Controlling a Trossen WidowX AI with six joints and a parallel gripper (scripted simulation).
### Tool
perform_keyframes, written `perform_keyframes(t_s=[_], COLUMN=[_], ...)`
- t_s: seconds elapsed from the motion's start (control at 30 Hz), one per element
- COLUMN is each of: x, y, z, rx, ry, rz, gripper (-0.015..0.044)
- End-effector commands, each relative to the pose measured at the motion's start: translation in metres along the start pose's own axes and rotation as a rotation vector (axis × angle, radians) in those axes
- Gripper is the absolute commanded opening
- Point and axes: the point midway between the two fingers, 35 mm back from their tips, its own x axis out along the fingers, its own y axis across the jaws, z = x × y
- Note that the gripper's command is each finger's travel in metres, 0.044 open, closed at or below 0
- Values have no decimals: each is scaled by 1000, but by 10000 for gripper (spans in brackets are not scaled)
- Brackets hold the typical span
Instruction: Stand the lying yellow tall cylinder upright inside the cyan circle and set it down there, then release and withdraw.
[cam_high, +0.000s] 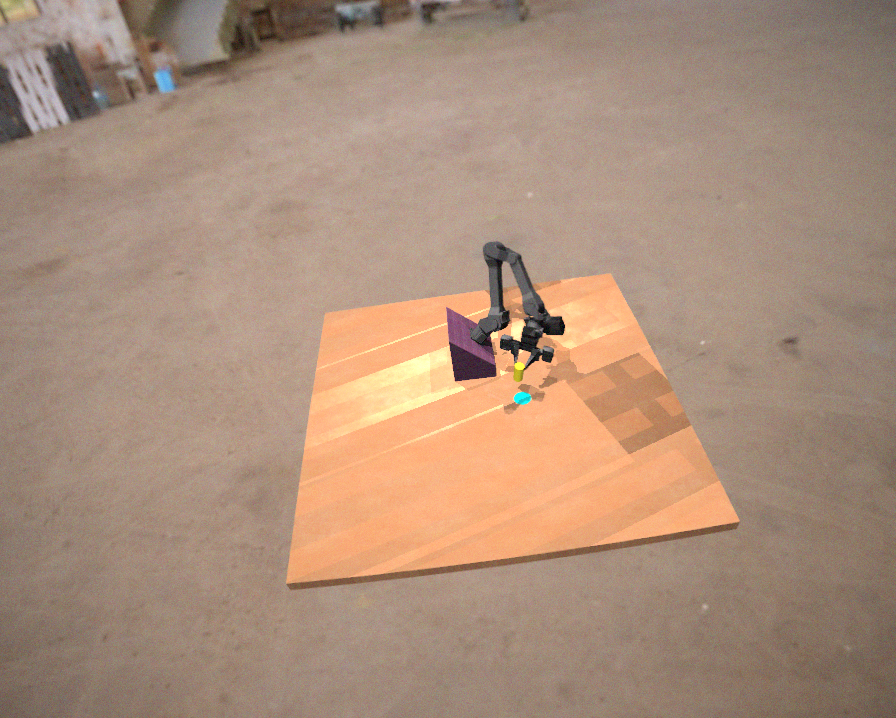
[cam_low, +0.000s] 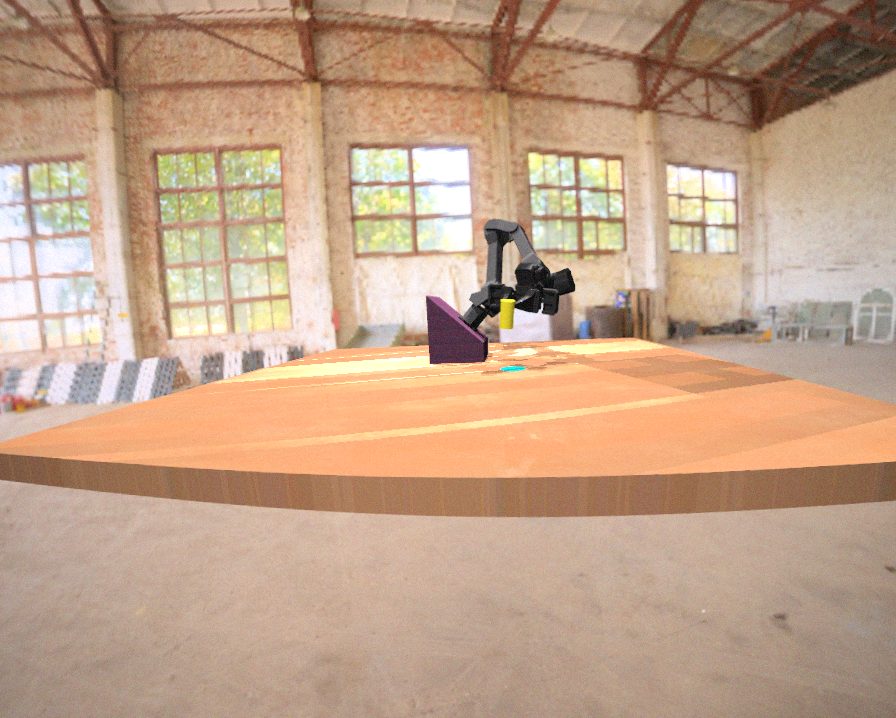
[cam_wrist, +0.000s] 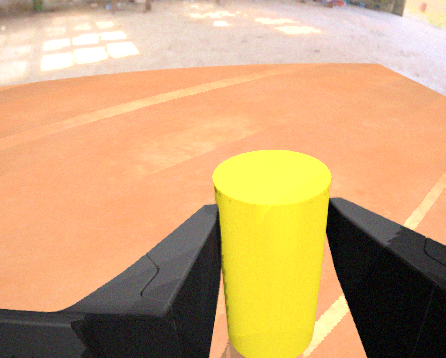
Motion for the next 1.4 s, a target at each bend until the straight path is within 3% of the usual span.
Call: perform_keyframes(t_s=[0.0, 1.37], x=[-1, -9], y=[-2, 1], z=[1, 1], rx=[27, 155], ry=[-24, -110], rz=[9, 73], gripper=[105, 105])
